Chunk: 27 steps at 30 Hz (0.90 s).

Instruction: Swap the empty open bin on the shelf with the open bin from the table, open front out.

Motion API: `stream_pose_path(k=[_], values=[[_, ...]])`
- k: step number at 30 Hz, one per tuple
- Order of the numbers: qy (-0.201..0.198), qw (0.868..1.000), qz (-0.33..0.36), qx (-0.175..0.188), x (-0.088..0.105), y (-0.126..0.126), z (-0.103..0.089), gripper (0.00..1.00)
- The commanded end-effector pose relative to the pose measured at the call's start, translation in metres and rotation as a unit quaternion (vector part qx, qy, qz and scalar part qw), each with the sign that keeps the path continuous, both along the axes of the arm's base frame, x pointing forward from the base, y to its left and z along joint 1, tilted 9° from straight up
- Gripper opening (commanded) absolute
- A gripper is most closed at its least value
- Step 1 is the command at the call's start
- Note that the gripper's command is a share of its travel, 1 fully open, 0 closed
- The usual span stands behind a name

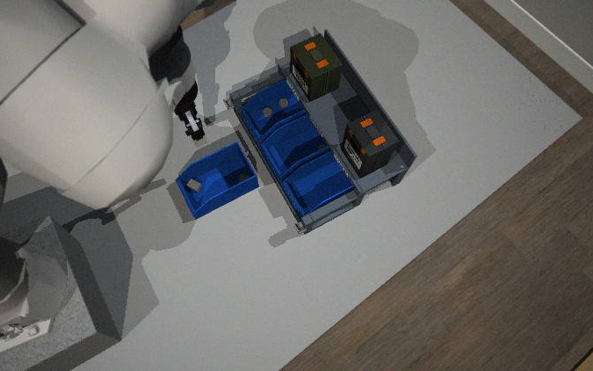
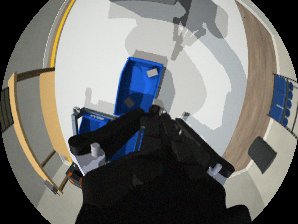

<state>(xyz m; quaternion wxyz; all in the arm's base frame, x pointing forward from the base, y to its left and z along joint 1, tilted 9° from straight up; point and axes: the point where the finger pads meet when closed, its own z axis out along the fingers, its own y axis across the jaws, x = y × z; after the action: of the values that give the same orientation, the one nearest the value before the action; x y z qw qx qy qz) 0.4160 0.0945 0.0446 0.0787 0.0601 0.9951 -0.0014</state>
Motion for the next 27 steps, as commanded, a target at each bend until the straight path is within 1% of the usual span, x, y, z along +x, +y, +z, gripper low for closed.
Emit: stream_pose_path(k=[1, 17, 19, 20, 22, 23, 25, 27], values=[[0.003, 1.000, 0.002, -0.001, -0.002, -0.001, 0.000, 0.00], [0.003, 1.000, 0.006, -0.002, -0.002, -0.001, 0.000, 0.00], [0.005, 1.000, 0.029, -0.006, 0.002, -0.005, -0.001, 0.00], [0.007, 0.999, 0.051, -0.009, 0.005, -0.008, -0.002, 0.00], [0.012, 0.993, 0.118, -0.020, 0.015, -0.019, -0.004, 0.00], [0.015, 0.987, 0.158, -0.026, 0.021, -0.027, -0.005, 0.00], [0.011, 0.983, 0.182, -0.028, 0.037, -0.046, -0.007, 0.00], [0.011, 0.983, 0.182, -0.028, 0.037, -0.046, -0.007, 0.00]])
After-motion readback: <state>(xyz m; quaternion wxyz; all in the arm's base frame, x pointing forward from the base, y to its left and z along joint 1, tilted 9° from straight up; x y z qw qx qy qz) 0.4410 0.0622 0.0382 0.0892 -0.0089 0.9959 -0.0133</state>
